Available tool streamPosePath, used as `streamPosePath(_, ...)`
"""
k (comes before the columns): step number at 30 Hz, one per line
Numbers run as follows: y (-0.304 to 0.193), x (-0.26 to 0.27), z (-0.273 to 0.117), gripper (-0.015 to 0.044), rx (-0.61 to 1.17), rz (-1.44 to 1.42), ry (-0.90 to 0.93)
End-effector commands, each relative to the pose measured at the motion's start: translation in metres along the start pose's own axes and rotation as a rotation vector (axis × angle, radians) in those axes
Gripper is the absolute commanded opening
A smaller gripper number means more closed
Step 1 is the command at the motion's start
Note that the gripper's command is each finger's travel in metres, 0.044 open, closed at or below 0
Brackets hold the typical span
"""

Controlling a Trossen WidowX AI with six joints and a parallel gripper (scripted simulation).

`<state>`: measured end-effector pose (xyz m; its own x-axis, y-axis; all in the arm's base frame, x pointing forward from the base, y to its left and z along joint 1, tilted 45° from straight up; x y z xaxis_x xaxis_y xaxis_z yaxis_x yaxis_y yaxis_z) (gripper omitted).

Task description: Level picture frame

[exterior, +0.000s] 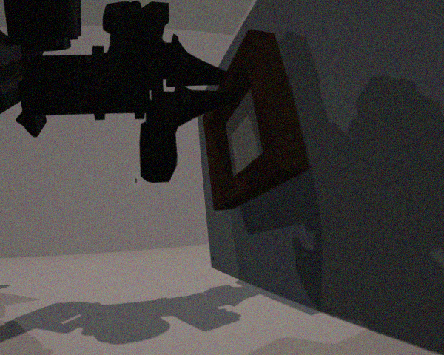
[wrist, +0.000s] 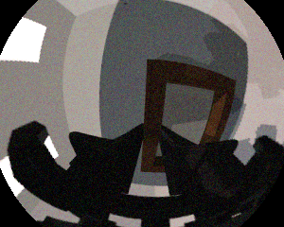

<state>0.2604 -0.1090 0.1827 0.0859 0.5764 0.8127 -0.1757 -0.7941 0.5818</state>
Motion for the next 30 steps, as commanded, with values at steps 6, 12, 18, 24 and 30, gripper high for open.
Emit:
streamPosePath(6,0.0002,-0.0004,0.0001,0.0000,0.000,0.051,-0.001)
streamPosePath(12,0.0004,-0.0005,0.0001,0.0000,0.001,0.091,-0.001)
streamPosePath(18,0.0005,-0.0006,0.0001,0.0000,0.001,0.112,-0.001)
streamPosePath(24,0.0004,-0.0003,0.0000,0.0157,0.000,0.095,0.000)
streamPosePath(30,0.0004,-0.0003,0.0000,0.0260,0.000,0.095,0.000)
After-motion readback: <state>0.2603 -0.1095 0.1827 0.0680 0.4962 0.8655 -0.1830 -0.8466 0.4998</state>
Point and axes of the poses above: the point midway between the two fingers, 35 mm back from their tips, its own z axis out along the fingers, its own x axis across the jaws, y = z × x, the point moved 10 cm from there along -z, back along the fingers, and after that the axes turned 15 degrees about z, right-handed, at the moved point
